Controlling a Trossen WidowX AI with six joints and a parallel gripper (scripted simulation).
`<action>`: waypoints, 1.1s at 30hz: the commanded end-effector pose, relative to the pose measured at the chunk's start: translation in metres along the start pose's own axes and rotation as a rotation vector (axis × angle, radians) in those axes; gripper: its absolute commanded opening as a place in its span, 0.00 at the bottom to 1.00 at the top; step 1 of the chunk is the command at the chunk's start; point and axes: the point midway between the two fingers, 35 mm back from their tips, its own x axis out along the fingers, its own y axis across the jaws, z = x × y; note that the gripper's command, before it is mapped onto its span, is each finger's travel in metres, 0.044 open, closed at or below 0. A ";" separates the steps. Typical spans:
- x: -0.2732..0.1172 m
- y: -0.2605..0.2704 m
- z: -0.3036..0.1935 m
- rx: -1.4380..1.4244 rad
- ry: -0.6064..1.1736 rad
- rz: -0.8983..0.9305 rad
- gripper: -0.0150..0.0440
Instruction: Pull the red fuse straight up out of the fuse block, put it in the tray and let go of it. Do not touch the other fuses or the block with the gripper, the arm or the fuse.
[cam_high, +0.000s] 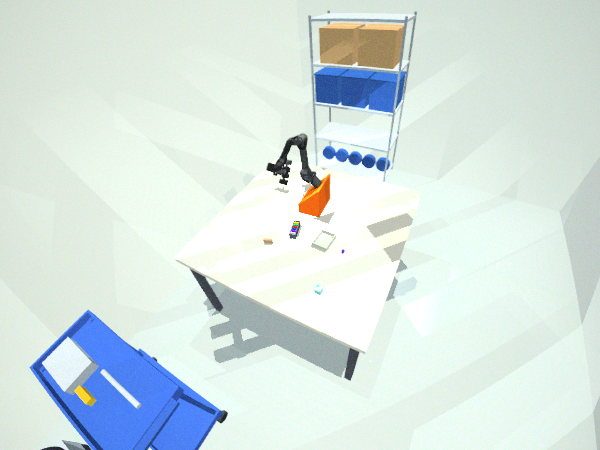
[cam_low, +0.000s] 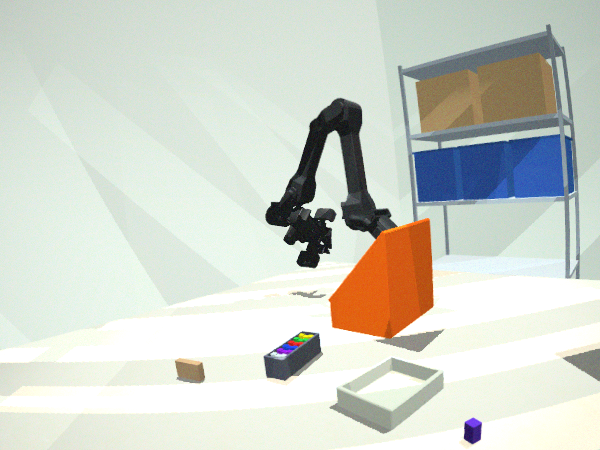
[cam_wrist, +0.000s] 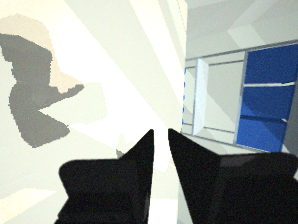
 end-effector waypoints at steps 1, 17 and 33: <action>-0.018 0.058 0.015 -0.302 -0.056 0.173 0.37; -0.171 0.243 -0.045 -1.677 -0.566 0.535 0.37; -0.317 0.282 -0.213 -2.905 -1.405 0.098 0.37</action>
